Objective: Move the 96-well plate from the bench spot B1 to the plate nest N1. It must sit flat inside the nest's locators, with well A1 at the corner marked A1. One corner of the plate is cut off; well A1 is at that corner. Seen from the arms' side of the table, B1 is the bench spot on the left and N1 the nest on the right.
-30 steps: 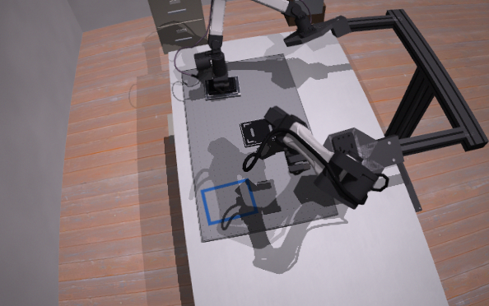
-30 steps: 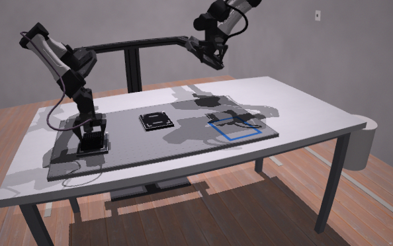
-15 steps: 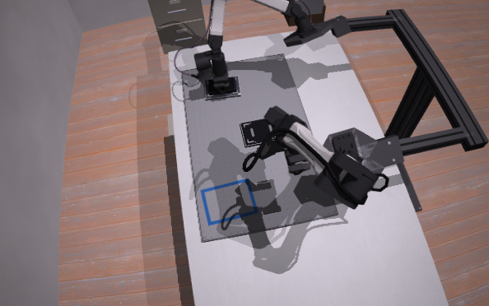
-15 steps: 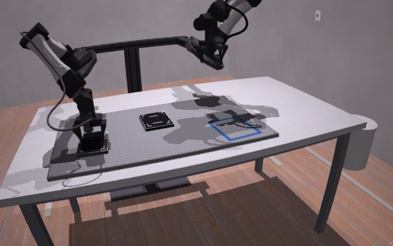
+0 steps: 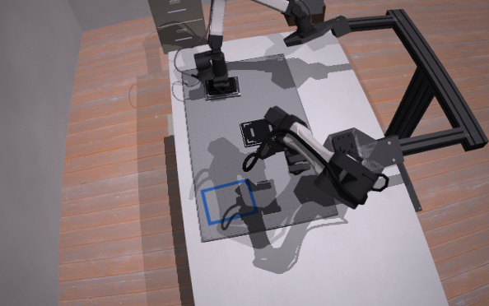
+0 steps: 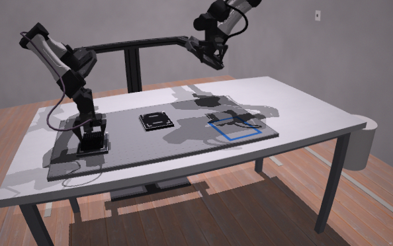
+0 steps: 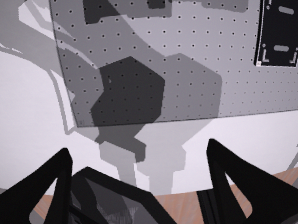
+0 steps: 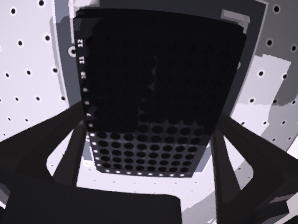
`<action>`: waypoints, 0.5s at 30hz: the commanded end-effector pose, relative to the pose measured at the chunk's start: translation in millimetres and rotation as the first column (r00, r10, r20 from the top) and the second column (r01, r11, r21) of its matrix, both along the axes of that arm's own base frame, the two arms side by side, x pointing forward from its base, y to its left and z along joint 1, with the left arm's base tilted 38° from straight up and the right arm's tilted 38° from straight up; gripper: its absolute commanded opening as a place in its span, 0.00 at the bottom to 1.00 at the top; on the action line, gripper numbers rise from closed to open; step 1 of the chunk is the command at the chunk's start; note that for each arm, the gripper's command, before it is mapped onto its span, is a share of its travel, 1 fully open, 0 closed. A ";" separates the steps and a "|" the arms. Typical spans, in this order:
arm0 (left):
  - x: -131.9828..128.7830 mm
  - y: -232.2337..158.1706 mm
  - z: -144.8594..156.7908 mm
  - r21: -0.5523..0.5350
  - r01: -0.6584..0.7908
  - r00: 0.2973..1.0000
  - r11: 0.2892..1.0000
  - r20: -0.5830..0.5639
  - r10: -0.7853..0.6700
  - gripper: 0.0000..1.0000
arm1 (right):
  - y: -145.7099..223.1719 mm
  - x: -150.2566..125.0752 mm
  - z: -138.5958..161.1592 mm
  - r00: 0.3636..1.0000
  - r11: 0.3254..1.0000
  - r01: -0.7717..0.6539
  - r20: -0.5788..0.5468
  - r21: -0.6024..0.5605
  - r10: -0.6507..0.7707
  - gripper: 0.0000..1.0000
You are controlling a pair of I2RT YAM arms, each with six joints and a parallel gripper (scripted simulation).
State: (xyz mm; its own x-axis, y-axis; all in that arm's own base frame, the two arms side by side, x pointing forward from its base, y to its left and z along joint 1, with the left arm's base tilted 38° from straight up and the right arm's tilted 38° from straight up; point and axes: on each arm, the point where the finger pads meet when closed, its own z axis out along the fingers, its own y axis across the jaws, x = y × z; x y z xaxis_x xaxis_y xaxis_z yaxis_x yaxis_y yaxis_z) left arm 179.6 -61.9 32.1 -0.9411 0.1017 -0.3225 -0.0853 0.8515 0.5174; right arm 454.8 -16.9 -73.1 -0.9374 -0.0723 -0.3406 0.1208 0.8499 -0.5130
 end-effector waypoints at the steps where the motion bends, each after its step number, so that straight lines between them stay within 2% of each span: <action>1: 0.2 0.4 1.1 0.005 0.004 1.000 1.000 0.001 -0.004 1.00 | 2.6 4.3 3.7 1.000 1.000 -0.008 0.010 0.003 0.008 0.00; 7: 0.2 0.4 1.1 0.005 0.004 1.000 1.000 0.001 -0.004 1.00 | 2.6 4.4 3.8 1.000 1.000 -0.008 0.010 0.003 0.008 0.00; 9: 0.2 0.4 1.1 0.005 0.004 1.000 1.000 0.001 -0.004 1.00 | -7.0 2.5 -5.6 1.000 1.000 0.007 -0.015 0.003 -0.007 0.00; 10: 0.2 0.4 1.1 0.005 0.004 1.000 1.000 0.001 -0.004 1.00 | 2.6 4.5 3.8 1.000 1.000 -0.008 0.010 0.003 0.008 0.00; 15: 0.2 0.4 1.1 0.005 0.004 1.000 1.000 0.001 -0.004 1.00 | 2.6 4.6 3.8 1.000 1.000 -0.008 0.010 0.003 0.008 0.00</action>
State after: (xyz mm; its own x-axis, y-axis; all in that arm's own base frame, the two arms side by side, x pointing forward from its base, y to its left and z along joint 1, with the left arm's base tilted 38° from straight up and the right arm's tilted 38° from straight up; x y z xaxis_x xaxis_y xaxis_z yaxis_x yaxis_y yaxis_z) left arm 179.6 -61.9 32.1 -0.9411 0.1017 -0.3225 -0.0853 0.8515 0.5174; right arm 455.4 -16.7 -72.8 -0.9370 -0.0726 -0.3416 0.1211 0.8500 -0.5127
